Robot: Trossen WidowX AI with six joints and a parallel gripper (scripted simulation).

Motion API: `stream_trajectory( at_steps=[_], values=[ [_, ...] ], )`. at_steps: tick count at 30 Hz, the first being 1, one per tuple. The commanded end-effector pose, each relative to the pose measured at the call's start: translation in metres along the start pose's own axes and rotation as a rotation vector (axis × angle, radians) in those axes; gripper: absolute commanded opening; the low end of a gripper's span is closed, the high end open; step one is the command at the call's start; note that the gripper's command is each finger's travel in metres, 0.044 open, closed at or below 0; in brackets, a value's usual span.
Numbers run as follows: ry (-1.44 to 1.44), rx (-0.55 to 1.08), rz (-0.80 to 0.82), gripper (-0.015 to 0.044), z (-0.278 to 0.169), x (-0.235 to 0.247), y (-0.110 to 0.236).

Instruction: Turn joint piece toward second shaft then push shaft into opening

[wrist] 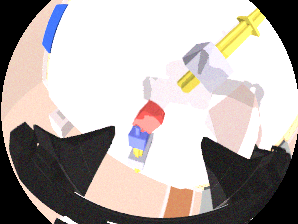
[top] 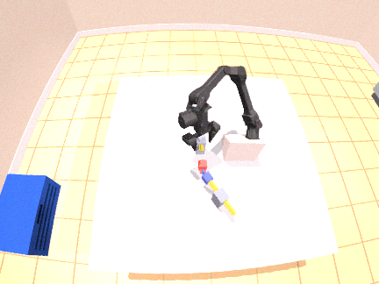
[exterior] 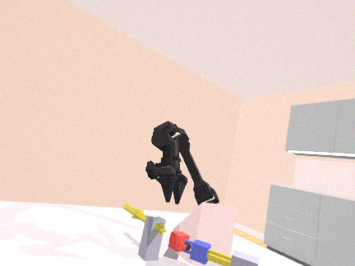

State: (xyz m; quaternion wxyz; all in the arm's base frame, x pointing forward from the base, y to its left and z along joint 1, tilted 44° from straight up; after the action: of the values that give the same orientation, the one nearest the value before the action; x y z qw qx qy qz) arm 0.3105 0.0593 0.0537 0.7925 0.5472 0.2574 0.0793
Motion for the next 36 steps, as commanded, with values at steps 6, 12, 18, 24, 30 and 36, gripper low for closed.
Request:
stream_trajectory(
  at_steps=[6,12,18,24,30,36],
  values=[
    [-0.287,0.07,0.077,0.044,0.015,-0.018,-0.003],
    [-0.481,0.119,0.119,0.044,0.025,-0.03,-0.008],
    [-0.593,0.149,0.142,0.044,0.03,-0.037,-0.01],
    [-0.593,0.149,0.142,0.044,0.03,-0.037,-0.01],
    [-0.487,0.104,0.143,0.044,0.042,-0.043,-0.006],
    [-0.303,0.03,0.131,0.044,0.062,-0.054,0.002]
  ],
)
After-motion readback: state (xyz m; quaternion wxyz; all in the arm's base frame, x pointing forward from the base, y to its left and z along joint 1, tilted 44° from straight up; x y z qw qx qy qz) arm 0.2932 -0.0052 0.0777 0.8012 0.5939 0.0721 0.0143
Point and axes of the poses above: the point midway between the two fingers, 35 mm back from their tips, its own y axis back along the fingers, its own x axis across the jaws, z = x × y, the point moved 4 cm from there along y, back along the fingers, and after that the axes turned 7 degrees about y, right-handed, at the moved point
